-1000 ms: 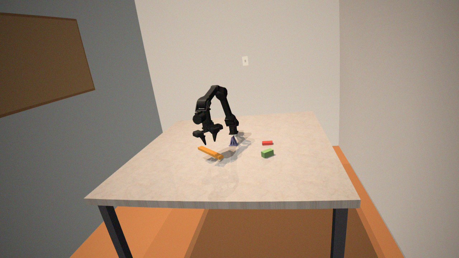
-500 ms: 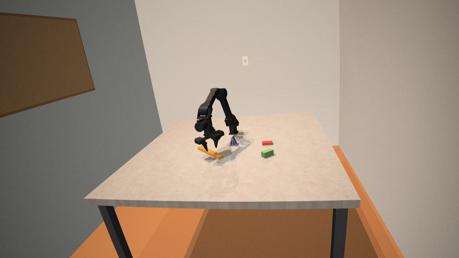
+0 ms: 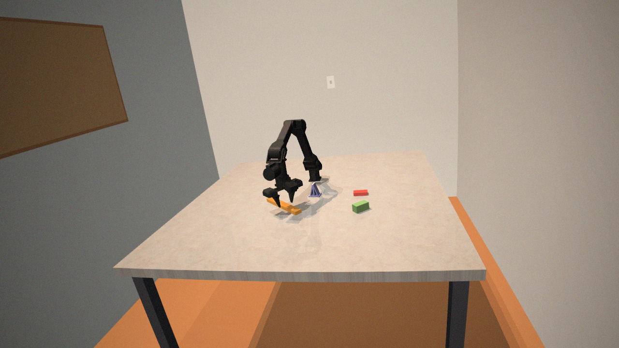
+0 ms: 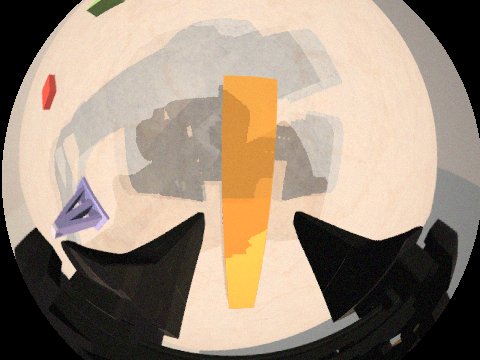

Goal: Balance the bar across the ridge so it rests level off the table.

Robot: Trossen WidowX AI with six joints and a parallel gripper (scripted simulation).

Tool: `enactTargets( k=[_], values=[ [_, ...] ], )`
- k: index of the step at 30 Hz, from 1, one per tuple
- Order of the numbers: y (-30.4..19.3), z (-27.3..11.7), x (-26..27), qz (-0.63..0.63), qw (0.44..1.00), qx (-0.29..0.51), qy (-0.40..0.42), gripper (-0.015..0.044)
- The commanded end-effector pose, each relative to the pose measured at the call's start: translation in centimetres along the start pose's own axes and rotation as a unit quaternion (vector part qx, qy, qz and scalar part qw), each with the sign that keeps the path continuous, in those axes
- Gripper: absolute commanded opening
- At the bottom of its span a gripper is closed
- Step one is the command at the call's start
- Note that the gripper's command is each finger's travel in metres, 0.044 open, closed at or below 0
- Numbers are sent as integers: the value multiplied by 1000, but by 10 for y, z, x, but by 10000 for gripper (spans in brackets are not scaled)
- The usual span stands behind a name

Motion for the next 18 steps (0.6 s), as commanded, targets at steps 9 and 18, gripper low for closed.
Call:
enactTargets(
  k=[9, 18],
  values=[
    [-2, 14, 2, -2, 1000, 6, 4, 315],
    [-2, 14, 2, -2, 1000, 6, 4, 315]
  ],
)
Point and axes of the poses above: the point midway between the two fingers, 35 mm back from their tips, its own z axis out along the fingers, its own x axis across the jaws, y = z × x, the point moved 5 cm from there along -z, back along the fingers, and after that the axes turned 12 degrees about z, right-handed, at the moved point
